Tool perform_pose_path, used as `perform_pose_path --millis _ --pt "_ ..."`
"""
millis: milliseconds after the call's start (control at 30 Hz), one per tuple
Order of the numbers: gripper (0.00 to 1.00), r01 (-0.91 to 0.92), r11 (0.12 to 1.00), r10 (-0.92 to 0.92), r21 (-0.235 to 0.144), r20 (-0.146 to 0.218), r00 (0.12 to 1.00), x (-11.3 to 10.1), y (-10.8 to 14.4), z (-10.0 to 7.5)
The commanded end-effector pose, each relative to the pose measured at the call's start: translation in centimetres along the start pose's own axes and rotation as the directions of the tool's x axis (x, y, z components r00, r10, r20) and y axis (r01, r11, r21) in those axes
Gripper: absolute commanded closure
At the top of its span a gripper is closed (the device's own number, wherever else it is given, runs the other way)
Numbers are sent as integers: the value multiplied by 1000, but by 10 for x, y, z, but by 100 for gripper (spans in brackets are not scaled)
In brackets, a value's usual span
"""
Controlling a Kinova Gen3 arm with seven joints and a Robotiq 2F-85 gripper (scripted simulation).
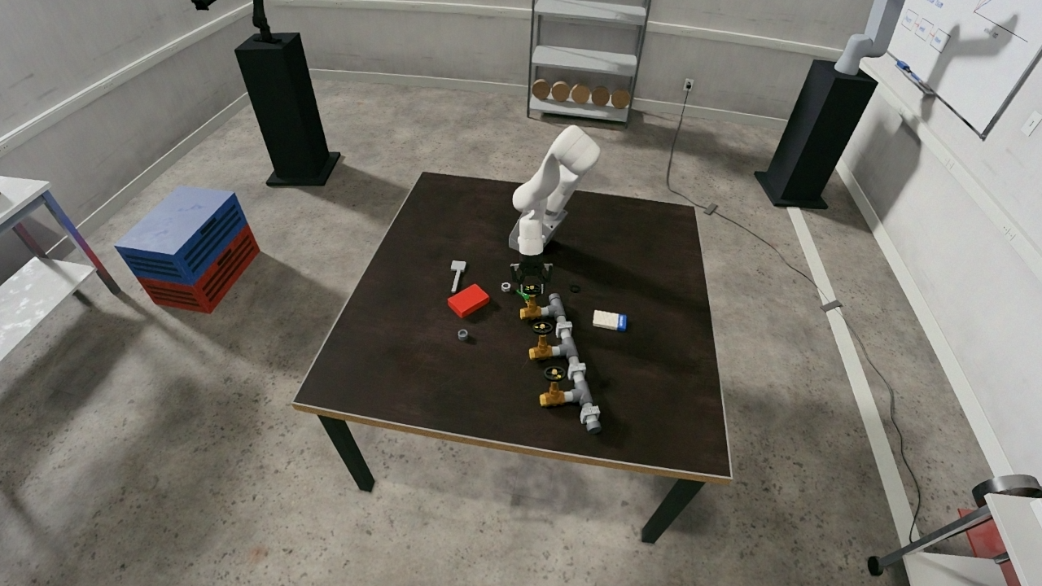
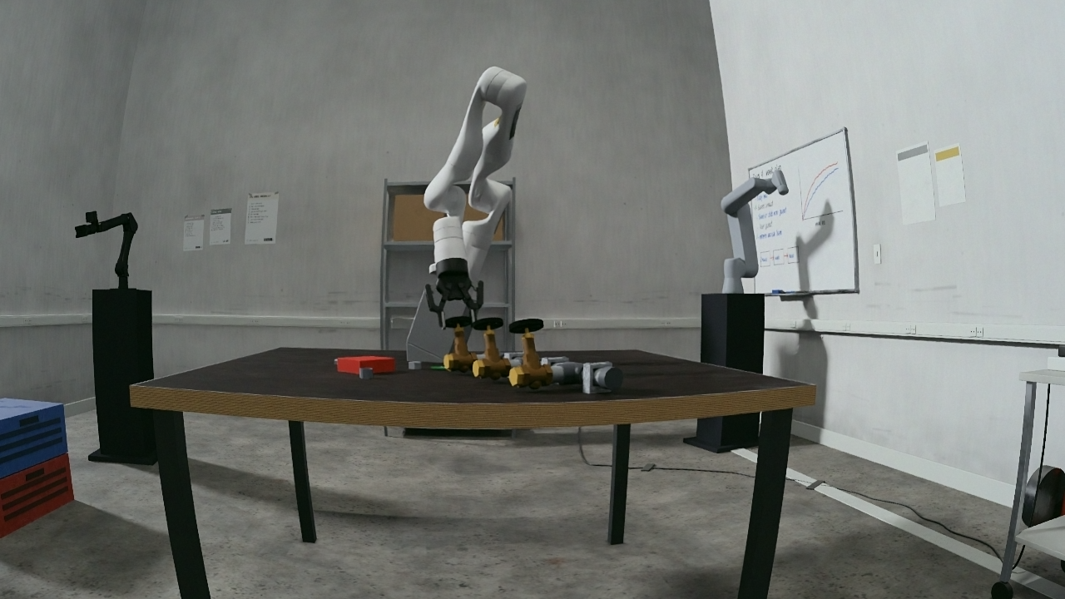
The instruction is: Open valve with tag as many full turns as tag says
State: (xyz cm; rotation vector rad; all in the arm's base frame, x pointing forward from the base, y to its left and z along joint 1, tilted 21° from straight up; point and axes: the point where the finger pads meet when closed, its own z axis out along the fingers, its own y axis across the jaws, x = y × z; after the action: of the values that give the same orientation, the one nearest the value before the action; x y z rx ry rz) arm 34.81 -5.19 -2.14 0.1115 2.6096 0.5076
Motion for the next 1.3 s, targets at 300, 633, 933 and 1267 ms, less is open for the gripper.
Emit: perform_pose_path --millis 300,633,933,1267 --pt "32 427 904 -428 13 15 904 0 0 0" --pt "32 659 752 -659 17 11 752 0 0 0" --pt "32 827 562 -827 19 6 562 0 0 0" --pt "32 909 417 -909 20 3 417 0 0 0"
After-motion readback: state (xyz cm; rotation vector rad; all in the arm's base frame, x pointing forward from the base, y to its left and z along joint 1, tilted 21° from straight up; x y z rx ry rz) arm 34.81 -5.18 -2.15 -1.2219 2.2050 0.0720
